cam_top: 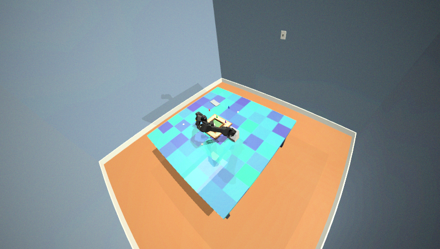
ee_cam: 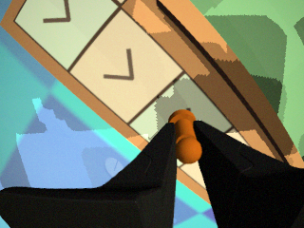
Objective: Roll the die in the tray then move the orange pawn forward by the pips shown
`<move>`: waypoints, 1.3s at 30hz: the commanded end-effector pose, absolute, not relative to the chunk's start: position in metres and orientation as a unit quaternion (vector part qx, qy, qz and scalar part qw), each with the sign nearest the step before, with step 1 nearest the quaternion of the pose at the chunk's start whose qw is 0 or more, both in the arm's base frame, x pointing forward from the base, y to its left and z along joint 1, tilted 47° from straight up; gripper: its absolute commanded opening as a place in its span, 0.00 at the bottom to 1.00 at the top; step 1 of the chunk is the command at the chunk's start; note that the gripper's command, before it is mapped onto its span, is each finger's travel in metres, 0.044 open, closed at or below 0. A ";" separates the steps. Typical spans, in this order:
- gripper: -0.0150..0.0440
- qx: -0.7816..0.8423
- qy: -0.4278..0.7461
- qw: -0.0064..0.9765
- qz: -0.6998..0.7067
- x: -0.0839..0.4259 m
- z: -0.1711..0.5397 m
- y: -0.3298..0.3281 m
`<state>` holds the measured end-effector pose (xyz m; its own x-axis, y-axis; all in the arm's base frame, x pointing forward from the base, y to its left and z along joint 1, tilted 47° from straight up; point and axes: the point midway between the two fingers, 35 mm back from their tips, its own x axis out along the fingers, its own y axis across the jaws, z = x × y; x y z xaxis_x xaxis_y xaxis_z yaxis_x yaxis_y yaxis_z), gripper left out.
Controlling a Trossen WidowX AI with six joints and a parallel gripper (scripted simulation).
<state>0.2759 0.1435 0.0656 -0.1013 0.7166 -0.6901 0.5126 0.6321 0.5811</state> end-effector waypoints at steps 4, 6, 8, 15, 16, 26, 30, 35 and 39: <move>0.25 0.420 0.736 0.522 0.097 0.277 0.068 0.142; 0.25 0.419 0.736 0.524 0.096 0.280 0.074 0.135; 0.25 0.419 0.735 0.524 0.094 0.284 0.081 0.127; 0.25 0.417 0.735 0.526 0.092 0.291 0.106 0.099; 0.25 0.417 0.736 0.526 0.092 0.292 0.110 0.095; 0.25 0.419 0.736 0.523 0.095 0.291 0.150 0.056; 0.25 0.419 0.737 0.523 0.095 0.291 0.153 0.054; 0.25 0.419 0.737 0.523 0.095 0.282 0.149 0.058; 0.25 0.419 0.737 0.522 0.095 0.271 0.143 0.063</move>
